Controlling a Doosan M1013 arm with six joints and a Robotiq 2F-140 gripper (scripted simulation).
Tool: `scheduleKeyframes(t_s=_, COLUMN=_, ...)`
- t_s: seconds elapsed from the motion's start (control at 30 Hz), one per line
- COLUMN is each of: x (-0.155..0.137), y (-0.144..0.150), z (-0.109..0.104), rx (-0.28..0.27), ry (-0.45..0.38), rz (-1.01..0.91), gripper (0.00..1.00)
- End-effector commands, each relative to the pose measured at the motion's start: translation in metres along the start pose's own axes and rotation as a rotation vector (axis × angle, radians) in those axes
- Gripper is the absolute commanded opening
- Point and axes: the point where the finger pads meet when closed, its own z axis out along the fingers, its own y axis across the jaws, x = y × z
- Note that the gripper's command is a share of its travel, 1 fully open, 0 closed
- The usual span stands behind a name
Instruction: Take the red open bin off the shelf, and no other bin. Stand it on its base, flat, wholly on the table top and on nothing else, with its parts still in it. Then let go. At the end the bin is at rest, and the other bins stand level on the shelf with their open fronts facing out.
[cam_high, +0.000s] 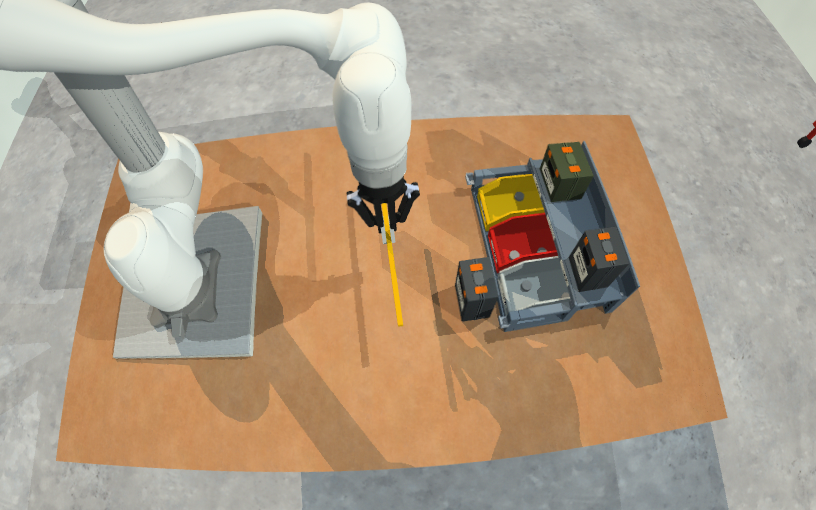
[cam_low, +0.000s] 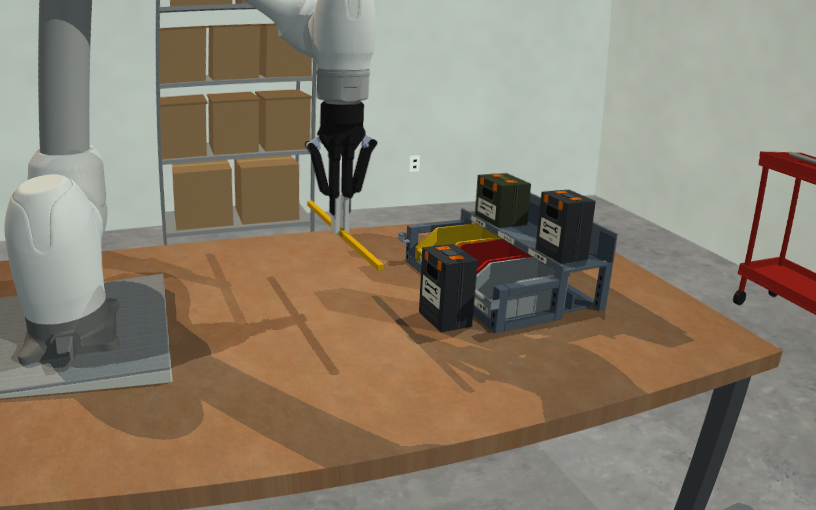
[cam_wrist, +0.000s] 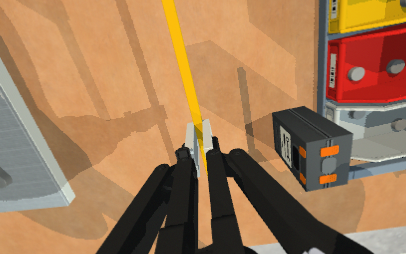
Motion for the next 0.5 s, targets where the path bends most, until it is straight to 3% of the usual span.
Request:
scheduleKeyframes(t_s=0.0, x=0.0, y=0.0014, z=-0.0001, rx=0.0, ry=0.0, rz=0.0, gripper=0.0)
scheduleKeyframes(t_s=0.47, x=0.0, y=0.0071, z=0.0, rx=0.0, ry=0.0, rz=0.0, gripper=0.0)
